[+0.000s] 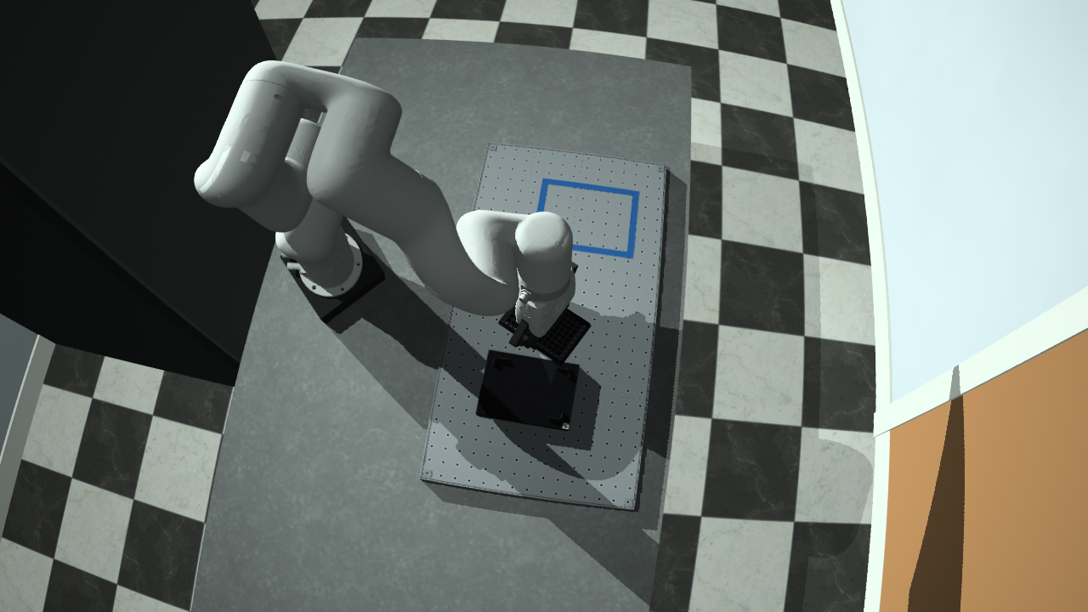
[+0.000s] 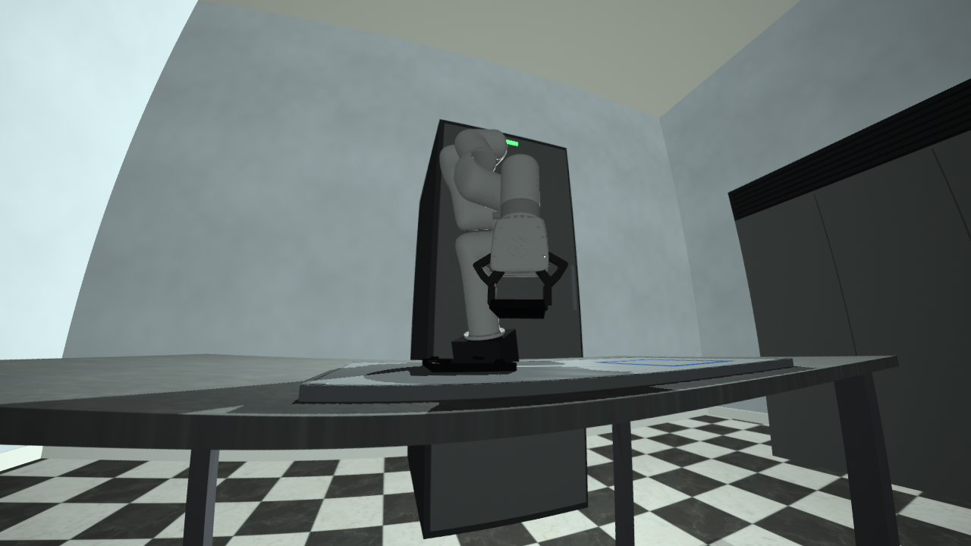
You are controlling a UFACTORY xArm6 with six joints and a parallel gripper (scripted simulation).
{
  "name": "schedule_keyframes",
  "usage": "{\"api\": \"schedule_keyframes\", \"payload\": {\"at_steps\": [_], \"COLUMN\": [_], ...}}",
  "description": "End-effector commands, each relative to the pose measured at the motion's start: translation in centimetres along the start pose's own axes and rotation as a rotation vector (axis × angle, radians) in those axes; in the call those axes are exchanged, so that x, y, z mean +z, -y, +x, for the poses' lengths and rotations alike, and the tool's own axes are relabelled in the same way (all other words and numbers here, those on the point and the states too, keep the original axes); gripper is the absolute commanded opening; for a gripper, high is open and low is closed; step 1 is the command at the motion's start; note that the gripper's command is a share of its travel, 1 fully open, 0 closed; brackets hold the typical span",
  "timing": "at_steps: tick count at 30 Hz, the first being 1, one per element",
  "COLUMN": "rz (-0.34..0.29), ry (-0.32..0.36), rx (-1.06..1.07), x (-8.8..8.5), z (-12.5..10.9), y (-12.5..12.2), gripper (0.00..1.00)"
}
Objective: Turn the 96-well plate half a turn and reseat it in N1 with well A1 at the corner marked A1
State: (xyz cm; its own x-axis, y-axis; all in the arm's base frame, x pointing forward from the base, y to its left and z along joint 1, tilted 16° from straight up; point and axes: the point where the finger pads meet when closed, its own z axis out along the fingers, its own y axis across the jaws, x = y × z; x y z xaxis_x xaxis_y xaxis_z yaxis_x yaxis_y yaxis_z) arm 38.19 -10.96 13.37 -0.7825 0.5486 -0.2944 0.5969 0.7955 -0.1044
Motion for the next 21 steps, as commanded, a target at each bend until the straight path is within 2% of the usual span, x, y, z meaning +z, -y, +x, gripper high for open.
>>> {"api": "schedule_keyframes", "payload": {"at_steps": [1,11,21], "rz": [-0.033,-0.036,-0.036], "ry": [-0.022,-0.016,-0.016], "rx": [-0.128,-0.446,-0.446], "x": [-0.1,-0.1,-0.1], "z": [-0.5,-1.5,-2.3], "y": [1.0,4.2,6.8], "gripper": [0.00,0.00,0.00]}}
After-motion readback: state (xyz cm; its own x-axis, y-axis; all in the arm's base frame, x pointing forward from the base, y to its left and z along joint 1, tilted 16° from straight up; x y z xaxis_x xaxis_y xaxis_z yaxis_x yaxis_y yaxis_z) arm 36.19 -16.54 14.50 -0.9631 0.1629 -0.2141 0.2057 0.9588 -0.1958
